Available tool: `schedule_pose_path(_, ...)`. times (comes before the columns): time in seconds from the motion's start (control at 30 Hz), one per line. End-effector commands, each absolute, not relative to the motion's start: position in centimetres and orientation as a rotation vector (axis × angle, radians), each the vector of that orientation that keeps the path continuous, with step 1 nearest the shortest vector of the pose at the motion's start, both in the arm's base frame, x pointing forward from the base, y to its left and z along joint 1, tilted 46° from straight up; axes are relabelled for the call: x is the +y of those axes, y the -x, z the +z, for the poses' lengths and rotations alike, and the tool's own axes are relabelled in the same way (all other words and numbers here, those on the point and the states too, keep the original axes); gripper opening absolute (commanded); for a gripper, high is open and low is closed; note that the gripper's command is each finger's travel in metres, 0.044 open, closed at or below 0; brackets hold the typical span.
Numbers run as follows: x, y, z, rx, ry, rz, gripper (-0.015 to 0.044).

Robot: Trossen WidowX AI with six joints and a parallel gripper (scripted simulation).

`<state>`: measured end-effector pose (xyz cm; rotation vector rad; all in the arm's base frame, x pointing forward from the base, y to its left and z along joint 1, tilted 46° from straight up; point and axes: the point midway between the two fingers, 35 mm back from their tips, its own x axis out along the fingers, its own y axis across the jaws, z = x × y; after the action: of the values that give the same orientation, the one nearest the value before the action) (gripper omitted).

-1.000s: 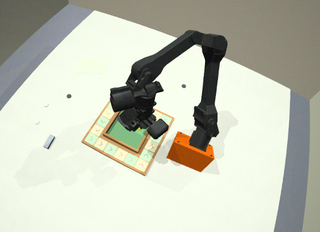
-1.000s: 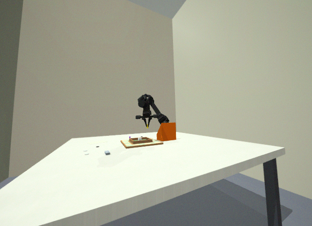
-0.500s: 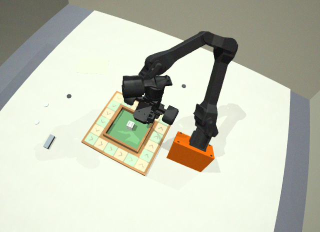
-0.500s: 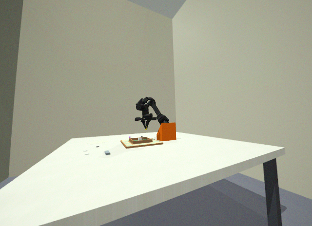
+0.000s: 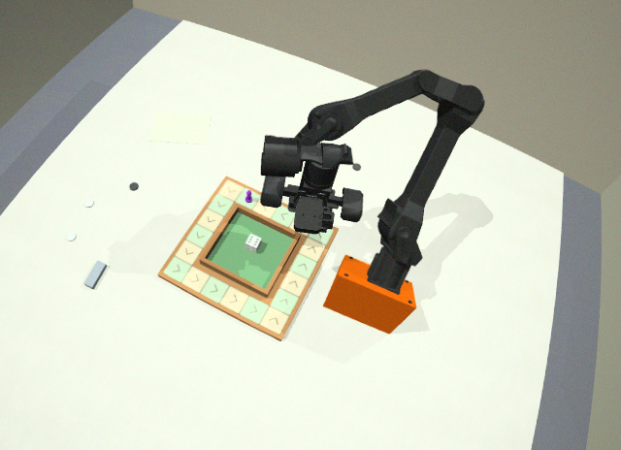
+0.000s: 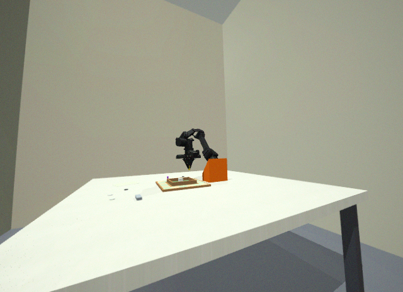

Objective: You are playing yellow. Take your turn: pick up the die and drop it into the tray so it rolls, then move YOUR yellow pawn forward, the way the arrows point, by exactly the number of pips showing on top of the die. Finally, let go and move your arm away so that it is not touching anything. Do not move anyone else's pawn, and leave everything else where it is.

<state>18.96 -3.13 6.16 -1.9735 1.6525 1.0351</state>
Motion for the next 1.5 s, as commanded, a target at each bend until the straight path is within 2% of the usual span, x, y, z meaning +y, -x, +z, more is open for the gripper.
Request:
schedule_pose_path(0.0,-4.3,-18.3,6.6,1.641,2.034,1.108,0.0000)
schedule_pose_path(0.4,-7.3,-15.9,7.2,1.609,2.197,1.368,0.0000)
schedule_pose_path(1.47,-11.2,-16.1,3.7,1.611,2.201,1.370,0.0000)
